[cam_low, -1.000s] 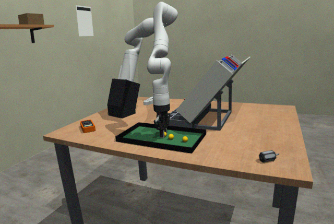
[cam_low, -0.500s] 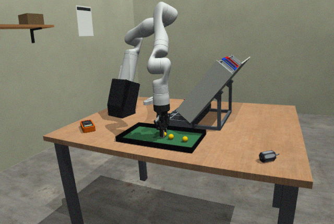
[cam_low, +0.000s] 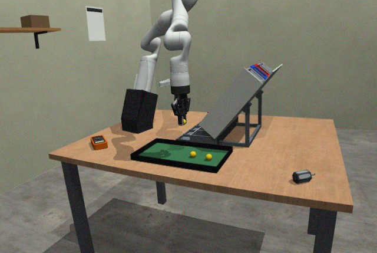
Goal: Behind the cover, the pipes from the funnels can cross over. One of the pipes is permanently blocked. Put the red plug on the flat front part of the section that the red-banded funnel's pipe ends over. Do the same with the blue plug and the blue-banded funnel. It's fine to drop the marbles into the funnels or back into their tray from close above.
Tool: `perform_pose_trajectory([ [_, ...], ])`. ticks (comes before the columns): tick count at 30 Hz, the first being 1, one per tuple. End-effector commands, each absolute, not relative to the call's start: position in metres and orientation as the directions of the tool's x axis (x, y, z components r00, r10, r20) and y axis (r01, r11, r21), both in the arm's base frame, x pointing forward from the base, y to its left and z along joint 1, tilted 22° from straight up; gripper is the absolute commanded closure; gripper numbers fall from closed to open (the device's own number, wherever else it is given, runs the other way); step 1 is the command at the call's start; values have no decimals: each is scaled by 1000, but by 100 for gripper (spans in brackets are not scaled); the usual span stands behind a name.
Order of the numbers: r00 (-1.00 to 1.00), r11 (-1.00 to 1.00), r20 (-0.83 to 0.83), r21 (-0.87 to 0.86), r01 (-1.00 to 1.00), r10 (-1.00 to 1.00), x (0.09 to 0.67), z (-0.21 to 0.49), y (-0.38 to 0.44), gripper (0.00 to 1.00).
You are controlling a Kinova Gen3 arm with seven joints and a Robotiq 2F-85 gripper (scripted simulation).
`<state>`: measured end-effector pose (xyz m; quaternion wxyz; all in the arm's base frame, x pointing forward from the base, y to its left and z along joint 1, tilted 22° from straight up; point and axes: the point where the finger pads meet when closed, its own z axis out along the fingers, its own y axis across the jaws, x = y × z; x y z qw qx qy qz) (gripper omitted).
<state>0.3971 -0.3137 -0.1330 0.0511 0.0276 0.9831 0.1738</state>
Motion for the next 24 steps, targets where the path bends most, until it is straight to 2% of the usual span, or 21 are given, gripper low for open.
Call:
perform_pose_trajectory([
  [1, -993, 939, -95, 343, 35, 72, 398, -127, -315, 100],
  [2, -993, 939, -95, 343, 35, 72, 398, -127, -315, 100],
  [3, -993, 939, -92, 343, 37, 73, 383, -92, -330, 100],
  [19, -993, 939, -92, 343, 37, 73, 383, -92, -330, 100],
  [20, -993, 938, -92, 343, 37, 72, 406, -30, -307, 100],
  [24, -993, 938, -92, 343, 37, 72, 413, -12, -301, 100],
])
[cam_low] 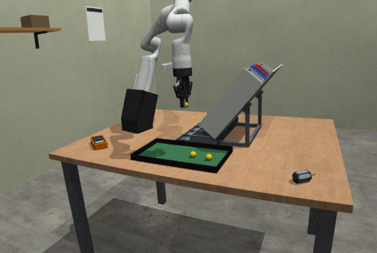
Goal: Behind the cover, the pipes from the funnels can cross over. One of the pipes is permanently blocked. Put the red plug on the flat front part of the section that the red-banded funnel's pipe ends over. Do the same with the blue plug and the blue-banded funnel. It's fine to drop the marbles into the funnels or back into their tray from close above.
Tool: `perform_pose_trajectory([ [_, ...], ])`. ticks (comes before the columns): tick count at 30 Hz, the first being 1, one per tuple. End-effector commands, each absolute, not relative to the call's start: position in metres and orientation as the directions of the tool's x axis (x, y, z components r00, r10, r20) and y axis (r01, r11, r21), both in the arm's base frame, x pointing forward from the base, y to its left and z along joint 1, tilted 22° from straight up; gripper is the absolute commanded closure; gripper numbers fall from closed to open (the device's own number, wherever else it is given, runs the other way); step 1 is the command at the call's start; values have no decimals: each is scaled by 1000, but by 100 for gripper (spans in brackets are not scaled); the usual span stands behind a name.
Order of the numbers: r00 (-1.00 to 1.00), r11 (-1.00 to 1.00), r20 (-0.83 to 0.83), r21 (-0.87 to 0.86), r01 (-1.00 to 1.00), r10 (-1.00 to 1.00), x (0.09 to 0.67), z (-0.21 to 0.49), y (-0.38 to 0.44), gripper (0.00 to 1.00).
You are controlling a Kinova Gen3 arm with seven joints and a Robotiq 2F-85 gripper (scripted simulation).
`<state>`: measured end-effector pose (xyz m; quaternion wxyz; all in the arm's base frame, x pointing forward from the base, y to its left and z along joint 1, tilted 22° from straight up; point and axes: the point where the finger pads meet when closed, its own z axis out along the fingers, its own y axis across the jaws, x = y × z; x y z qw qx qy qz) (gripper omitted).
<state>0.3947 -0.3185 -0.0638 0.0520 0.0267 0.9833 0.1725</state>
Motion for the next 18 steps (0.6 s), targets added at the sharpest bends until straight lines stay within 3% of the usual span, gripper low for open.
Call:
perform_pose_trajectory([
  [1, -993, 938, -92, 343, 37, 72, 417, -1, -296, 100],
  [5, -993, 938, -92, 343, 37, 72, 432, 41, -281, 100],
  [12, -993, 938, -92, 343, 37, 72, 432, 41, -281, 100],
  [13, -993, 937, -92, 346, 38, 74, 454, 100, -260, 100],
  [18, -993, 937, -92, 346, 38, 74, 468, 138, -246, 100],
])
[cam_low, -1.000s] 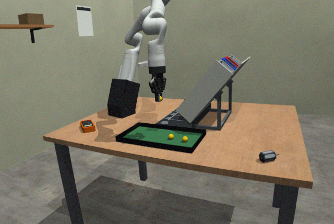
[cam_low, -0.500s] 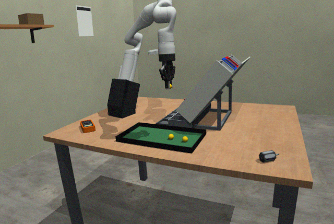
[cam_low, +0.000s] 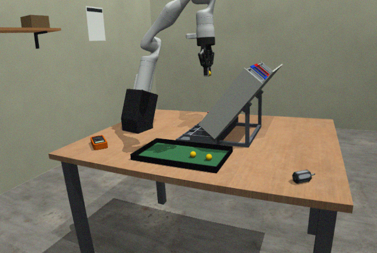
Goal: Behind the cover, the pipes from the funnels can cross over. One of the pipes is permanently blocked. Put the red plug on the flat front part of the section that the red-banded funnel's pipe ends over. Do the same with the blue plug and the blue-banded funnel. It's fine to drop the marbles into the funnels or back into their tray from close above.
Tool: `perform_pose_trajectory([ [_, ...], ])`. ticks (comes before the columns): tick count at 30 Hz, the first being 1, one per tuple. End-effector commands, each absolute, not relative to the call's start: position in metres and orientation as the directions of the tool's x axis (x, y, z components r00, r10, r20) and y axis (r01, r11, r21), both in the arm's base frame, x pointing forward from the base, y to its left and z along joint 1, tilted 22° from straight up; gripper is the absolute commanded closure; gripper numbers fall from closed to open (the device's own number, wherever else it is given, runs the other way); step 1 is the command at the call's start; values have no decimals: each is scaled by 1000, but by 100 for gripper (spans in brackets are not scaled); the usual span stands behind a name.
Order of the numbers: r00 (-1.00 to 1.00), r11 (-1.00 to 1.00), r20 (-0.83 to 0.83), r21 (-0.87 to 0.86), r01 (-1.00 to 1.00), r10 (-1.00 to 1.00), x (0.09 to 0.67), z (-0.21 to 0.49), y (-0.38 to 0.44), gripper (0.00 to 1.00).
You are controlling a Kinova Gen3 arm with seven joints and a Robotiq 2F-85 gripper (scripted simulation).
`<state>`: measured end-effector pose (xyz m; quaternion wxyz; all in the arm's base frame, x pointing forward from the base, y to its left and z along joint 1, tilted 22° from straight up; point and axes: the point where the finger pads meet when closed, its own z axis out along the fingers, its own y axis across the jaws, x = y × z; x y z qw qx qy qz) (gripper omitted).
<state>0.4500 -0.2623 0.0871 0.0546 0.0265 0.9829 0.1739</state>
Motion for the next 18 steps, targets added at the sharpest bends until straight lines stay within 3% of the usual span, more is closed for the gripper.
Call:
perform_pose_trajectory([
  [1, -993, 937, -92, 346, 38, 74, 472, 150, -242, 100],
  [11, -993, 937, -92, 346, 38, 74, 472, 150, -242, 100],
  [12, -993, 937, -92, 347, 40, 77, 541, 154, -248, 100],
  [18, -993, 937, -92, 347, 40, 77, 567, 156, -249, 100],
])
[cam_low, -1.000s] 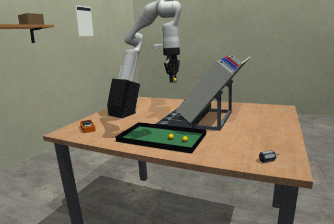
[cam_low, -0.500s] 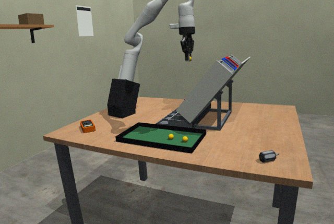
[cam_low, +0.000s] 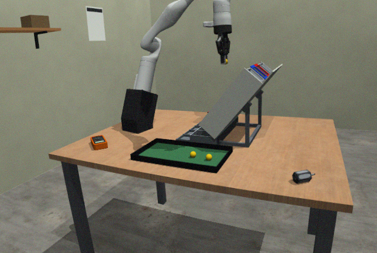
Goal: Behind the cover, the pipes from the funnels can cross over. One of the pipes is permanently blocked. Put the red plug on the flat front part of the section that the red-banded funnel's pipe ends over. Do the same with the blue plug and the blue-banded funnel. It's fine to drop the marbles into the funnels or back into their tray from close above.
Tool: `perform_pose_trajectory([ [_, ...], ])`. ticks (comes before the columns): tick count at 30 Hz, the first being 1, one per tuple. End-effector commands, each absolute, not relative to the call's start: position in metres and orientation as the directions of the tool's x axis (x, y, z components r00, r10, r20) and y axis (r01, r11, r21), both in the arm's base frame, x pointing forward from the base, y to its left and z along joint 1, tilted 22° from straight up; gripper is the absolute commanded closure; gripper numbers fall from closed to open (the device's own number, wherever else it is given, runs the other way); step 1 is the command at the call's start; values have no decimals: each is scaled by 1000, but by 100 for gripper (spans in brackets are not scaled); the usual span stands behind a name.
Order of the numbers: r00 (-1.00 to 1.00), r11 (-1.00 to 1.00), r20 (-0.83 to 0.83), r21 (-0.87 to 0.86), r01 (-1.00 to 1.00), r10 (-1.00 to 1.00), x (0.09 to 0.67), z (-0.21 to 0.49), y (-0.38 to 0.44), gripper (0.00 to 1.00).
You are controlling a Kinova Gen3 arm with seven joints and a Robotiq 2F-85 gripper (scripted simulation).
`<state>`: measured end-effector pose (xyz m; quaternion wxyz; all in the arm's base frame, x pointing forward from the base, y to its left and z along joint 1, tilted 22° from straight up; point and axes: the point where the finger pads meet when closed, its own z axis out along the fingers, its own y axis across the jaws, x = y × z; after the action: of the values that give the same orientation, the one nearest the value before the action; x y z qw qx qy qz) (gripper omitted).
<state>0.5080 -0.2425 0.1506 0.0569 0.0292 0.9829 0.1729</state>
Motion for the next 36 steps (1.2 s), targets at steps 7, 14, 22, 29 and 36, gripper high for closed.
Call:
perform_pose_trajectory([
  [7, -993, 937, -92, 347, 40, 77, 620, 160, -254, 100],
  [14, -994, 931, -75, 362, 45, 77, 639, 163, -256, 100],
  [22, -994, 931, -75, 362, 45, 77, 639, 163, -256, 100],
  [29, -994, 931, -75, 362, 47, 79, 643, 135, -245, 100],
  [36, -994, 931, -75, 362, 47, 79, 643, 135, -245, 100],
])
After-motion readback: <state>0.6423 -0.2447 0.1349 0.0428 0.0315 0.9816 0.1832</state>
